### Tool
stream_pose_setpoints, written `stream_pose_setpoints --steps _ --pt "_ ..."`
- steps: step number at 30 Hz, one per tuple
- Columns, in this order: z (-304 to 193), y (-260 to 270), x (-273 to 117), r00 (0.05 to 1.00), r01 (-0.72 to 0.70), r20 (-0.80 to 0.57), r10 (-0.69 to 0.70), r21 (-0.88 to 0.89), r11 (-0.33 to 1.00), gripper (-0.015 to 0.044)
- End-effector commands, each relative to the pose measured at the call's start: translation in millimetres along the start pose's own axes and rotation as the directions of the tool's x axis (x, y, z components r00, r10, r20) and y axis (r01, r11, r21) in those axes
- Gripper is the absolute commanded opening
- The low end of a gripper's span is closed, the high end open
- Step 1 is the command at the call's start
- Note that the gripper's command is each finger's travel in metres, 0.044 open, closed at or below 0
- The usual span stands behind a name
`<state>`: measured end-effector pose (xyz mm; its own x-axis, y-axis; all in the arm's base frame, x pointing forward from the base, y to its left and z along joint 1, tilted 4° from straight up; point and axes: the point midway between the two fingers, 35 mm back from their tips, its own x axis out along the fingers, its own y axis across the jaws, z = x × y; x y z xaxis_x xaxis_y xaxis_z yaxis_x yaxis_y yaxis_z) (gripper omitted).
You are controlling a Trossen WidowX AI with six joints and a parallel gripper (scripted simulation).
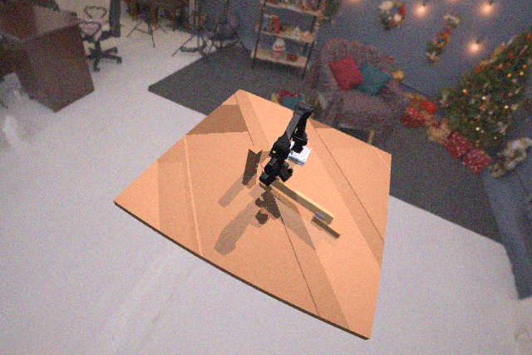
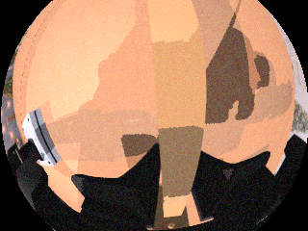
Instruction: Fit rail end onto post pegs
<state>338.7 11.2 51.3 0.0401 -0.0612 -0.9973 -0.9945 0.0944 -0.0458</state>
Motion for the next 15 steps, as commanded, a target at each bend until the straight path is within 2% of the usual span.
stream_pose_setpoints --steps 1,15 --pt "1.3 -3.8 -6.8 1.0 0.016 0.009 -0.016 -0.001 1.0 0.0" --pt "1.2 -3.8 -13.8 1.0 0.016 0.009 -0.016 -0.001 1.0 0.0"
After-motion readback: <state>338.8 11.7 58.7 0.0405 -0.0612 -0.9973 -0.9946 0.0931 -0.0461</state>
